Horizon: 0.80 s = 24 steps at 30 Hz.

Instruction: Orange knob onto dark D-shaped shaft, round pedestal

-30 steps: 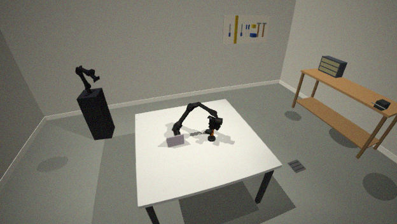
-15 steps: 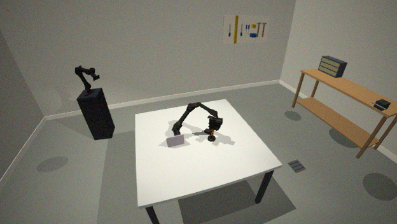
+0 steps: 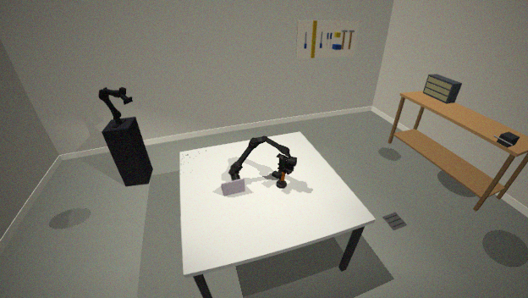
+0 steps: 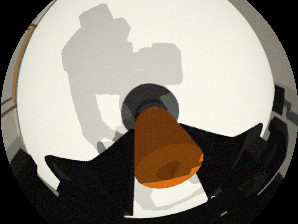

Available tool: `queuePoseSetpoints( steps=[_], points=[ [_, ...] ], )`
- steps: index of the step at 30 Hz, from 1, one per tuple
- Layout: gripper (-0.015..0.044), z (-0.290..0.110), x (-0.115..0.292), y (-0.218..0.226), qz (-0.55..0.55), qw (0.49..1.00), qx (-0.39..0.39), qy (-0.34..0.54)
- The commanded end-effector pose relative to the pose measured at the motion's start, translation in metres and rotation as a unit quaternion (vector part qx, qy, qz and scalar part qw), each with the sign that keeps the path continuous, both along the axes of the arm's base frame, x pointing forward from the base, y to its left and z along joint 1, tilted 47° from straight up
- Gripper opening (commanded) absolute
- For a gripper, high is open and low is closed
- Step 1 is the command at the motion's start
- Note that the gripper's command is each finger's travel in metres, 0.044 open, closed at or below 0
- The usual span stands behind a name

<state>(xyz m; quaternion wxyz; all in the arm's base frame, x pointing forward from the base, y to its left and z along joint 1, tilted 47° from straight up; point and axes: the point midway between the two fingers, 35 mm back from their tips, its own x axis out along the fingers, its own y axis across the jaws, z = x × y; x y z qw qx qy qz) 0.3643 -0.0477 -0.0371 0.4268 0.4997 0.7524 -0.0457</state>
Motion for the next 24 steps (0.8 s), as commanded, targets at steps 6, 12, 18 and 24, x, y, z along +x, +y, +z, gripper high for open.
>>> queuePoseSetpoints(
  steps=[6,12,18,24],
  points=[
    [0.0,0.0022,-0.0003,-0.003,-0.004,1.0,0.0,0.0],
    [0.0,0.0038,-0.0017,-0.0042,-0.033,0.999,-0.006,0.031],
    [0.0,0.0024,-0.0048,-0.0042,-0.076,0.994,-0.014,0.075],
    [0.0,0.0023,-0.0045,-0.0043,-0.076,0.994,-0.014,0.075]
  ],
)
